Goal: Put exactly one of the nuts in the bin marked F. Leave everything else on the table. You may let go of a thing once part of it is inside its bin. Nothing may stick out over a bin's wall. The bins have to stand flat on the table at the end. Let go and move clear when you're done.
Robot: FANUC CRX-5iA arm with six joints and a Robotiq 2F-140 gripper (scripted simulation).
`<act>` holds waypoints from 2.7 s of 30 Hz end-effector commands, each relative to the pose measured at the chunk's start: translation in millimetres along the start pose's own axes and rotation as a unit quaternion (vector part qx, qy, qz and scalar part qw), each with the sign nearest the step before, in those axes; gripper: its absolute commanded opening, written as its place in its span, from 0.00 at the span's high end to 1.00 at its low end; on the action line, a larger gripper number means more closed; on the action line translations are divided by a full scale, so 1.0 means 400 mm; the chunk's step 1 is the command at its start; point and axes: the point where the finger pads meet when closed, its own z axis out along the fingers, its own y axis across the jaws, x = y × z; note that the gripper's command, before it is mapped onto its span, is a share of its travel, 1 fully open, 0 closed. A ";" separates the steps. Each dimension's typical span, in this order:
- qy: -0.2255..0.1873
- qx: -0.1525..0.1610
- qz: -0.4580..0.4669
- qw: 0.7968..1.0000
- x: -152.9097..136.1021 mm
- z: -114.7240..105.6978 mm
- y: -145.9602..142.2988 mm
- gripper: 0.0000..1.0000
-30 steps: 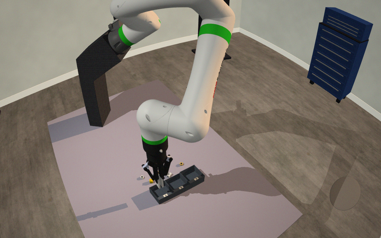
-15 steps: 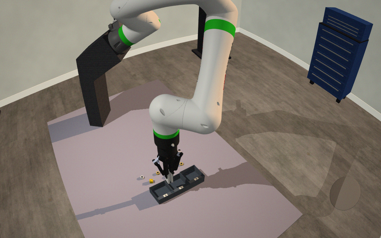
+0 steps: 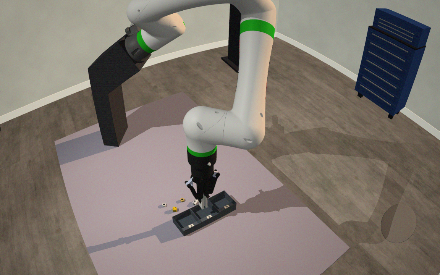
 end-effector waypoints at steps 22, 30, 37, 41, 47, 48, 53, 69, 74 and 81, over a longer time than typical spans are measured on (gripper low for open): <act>0.000 0.000 0.000 1.000 0.001 0.138 0.000 0.95; 0.000 0.000 0.000 1.000 0.001 0.138 0.000 0.95; 0.000 0.000 0.000 1.000 0.001 0.138 0.000 0.95; 0.000 0.000 0.000 1.000 0.001 0.138 0.000 0.95; 0.000 0.000 0.000 1.000 0.001 0.138 0.000 0.95; 0.000 0.000 0.000 1.000 0.001 0.138 0.000 0.95; 0.000 0.000 0.000 1.000 0.001 0.138 0.000 0.95; 0.000 0.000 0.000 1.000 0.001 0.138 0.000 0.95; 0.000 0.000 0.000 1.000 0.001 0.121 0.000 0.95; 0.000 0.000 0.000 1.000 0.001 0.104 0.000 0.95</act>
